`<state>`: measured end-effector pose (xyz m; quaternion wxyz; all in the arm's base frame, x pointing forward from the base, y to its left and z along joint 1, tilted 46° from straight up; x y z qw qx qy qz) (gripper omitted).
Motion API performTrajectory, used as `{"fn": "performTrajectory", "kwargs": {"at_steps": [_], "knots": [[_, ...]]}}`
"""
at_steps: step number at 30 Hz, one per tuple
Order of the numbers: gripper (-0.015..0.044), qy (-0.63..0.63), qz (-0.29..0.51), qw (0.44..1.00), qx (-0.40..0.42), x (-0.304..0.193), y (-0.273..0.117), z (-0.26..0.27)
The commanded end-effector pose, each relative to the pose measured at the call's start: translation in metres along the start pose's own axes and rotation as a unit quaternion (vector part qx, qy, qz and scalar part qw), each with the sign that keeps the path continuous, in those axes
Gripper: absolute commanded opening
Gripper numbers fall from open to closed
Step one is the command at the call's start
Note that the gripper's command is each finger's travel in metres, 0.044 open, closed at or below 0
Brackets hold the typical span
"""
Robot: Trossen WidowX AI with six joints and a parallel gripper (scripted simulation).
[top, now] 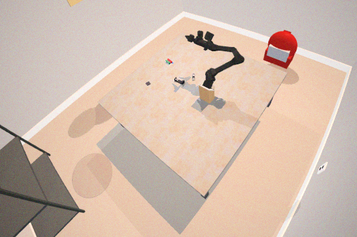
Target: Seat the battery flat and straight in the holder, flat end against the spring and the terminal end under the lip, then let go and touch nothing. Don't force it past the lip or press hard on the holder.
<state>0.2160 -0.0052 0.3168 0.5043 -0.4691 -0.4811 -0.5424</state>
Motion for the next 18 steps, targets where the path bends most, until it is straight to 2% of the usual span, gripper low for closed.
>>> {"fn": "performTrajectory", "kwargs": {"at_steps": [1, 3, 7, 13, 18], "knots": [[0.0374, 0.004, 0.007, 1.000, -0.005, -0.002, 0.002, -0.001], [0.0321, 0.037, 0.065, 0.996, -0.049, -0.019, 0.013, -0.007], [0.0228, 0.103, 0.207, 0.955, -0.188, -0.069, 0.034, -0.024], [0.0228, 0.118, 0.354, 0.830, -0.415, -0.139, 0.037, -0.050], [0.0228, 0.050, 0.408, 0.709, -0.574, -0.182, 0.023, -0.068]]}}
Point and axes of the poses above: the point midway between the two fingers, 35 mm back from their tips, its own y axis out along the fingers, its own z axis across the jaws, x = y × z, the point moved 10 cm from there along -y, back along the fingers, and after that the axes turned 7 degrees about y, right-handed, at the moved point
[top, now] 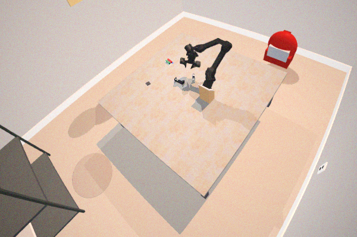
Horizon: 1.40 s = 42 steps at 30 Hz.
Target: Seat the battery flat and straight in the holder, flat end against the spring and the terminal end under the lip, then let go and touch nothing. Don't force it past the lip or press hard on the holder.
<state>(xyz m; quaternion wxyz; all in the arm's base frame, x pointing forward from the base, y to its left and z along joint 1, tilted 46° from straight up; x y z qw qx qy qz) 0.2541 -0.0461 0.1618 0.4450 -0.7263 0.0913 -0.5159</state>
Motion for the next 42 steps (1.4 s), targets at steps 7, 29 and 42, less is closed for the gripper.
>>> {"fn": "performTrajectory", "kwargs": {"at_steps": [7, 29, 42], "knots": [[0.0228, -0.012, 0.023, 0.982, -0.188, -0.022, 0.030, -0.011], [0.0228, -0.014, 0.025, 0.982, -0.188, -0.022, 0.055, -0.020], [0.0228, -0.013, 0.023, 0.982, -0.189, -0.023, 0.073, -0.028]]}}
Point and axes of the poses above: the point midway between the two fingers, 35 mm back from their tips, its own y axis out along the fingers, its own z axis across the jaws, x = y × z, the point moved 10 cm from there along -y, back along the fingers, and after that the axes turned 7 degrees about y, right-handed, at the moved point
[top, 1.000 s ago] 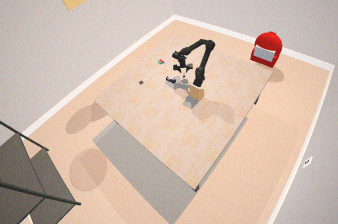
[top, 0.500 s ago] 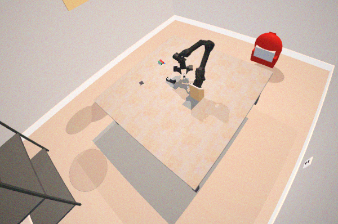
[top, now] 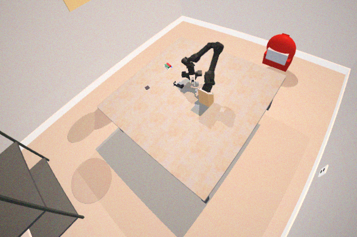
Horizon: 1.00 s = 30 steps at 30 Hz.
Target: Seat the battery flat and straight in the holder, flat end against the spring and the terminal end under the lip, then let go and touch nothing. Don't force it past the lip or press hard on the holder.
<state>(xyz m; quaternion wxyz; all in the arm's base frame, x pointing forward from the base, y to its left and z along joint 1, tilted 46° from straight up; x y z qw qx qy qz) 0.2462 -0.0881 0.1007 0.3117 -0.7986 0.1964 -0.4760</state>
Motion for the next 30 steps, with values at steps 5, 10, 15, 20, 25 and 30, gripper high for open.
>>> {"fn": "performTrajectory", "kwargs": {"at_steps": [5, 10, 15, 20, 25, 30], "knots": [[0.0202, -0.006, 0.003, 1.000, -0.002, -0.004, 0.011, -0.001], [0.0090, -0.006, 0.003, 1.000, -0.002, -0.004, 0.011, -0.001], [0.0066, -0.006, 0.003, 1.000, -0.002, -0.004, 0.011, -0.001], [0.0066, -0.006, 0.003, 1.000, -0.002, -0.004, 0.006, 0.000], [0.0066, -0.006, 0.004, 1.000, -0.001, -0.003, -0.029, 0.001], [0.0066, -0.006, 0.004, 1.000, -0.001, -0.003, -0.040, 0.000]]}}
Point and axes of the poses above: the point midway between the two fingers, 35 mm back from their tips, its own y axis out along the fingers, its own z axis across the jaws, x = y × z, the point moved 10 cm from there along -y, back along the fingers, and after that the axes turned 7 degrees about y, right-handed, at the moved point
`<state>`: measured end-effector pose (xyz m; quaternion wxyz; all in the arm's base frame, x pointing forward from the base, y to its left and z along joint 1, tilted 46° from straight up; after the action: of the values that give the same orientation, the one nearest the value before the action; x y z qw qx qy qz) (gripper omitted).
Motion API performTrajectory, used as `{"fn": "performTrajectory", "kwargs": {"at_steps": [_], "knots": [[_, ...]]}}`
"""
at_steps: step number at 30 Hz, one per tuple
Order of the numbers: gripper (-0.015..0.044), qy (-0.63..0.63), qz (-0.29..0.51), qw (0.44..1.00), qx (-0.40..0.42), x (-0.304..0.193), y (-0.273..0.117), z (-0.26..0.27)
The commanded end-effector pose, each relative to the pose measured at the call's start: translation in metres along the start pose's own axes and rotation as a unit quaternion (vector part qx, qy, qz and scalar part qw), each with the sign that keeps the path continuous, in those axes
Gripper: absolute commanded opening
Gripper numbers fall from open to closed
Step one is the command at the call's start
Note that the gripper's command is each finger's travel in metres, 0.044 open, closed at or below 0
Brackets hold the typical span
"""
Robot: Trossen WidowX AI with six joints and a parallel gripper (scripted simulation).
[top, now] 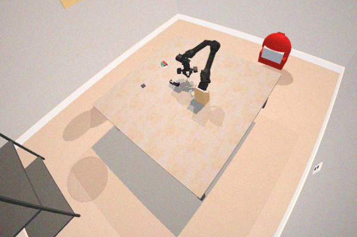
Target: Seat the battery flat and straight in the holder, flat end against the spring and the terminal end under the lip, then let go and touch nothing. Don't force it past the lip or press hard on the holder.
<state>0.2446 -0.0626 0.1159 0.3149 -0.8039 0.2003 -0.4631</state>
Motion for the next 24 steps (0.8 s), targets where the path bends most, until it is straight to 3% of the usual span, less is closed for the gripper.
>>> {"fn": "performTrajectory", "kwargs": {"at_steps": [1, 5, 13, 24], "knots": [[0.0066, 0.007, -0.004, 1.000, 0.002, 0.003, -0.011, -0.001], [0.0066, -0.008, -0.004, 1.000, 0.003, 0.003, -0.012, 0.003], [0.0066, -0.187, -0.001, 0.982, 0.009, -0.010, -0.023, 0.050], [0.0066, -0.427, -0.001, 0.904, 0.010, -0.044, -0.036, 0.114]]}}
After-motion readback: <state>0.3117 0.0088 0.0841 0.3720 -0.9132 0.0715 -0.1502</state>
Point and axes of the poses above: the point midway between the two fingers, 35 mm back from their tips, its own y axis out along the fingers, its own z axis across the jaws, x = y × z, the point moved 10 cm from there along -y, back along the fingers, and after that the axes turned 7 degrees about y, right-handed, at the moved point
